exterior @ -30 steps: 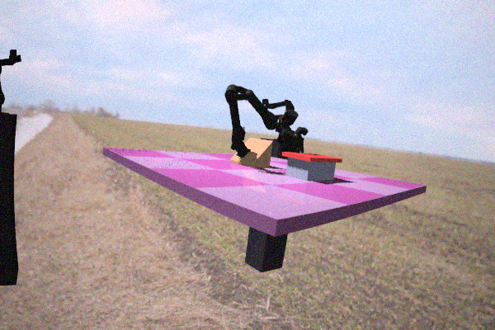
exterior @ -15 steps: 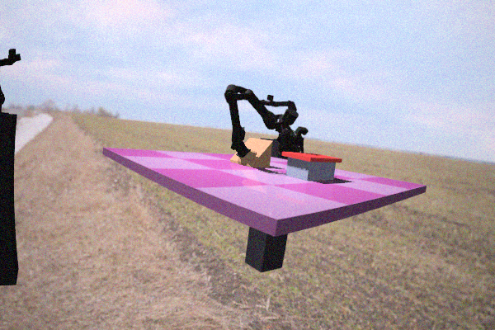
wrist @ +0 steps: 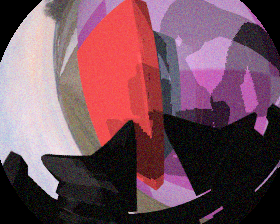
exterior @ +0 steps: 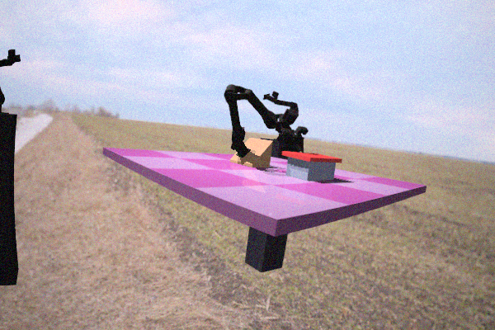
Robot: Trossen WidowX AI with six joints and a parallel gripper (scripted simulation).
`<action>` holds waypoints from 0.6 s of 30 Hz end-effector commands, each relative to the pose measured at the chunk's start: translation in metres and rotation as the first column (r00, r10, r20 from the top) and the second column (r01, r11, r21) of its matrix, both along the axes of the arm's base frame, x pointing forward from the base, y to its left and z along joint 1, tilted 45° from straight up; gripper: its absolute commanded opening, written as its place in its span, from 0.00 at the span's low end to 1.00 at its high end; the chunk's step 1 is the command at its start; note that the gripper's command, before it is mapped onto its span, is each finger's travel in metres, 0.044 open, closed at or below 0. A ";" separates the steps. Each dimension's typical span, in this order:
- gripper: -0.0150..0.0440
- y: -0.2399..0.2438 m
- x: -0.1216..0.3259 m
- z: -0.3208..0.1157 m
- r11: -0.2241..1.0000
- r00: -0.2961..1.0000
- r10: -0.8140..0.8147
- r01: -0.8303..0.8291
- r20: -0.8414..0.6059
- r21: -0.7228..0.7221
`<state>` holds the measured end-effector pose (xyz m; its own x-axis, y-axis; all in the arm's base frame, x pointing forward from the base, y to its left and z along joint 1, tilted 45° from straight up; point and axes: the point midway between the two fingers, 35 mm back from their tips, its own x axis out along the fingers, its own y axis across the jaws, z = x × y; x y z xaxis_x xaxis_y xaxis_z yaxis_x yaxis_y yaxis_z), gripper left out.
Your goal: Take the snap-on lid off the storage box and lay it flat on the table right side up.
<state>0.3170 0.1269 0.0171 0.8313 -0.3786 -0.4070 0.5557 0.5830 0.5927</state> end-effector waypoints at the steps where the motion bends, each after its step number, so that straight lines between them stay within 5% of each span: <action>1: 0.25 0.005 -0.001 0.005 1.000 1.000 0.008 -0.008 0.013 0.004; 18: 0.25 0.007 -0.002 0.007 1.000 1.000 0.008 -0.008 0.013 0.005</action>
<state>0.3159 0.1302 0.0205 0.8329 -0.3771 -0.4051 0.5533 0.5849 0.5931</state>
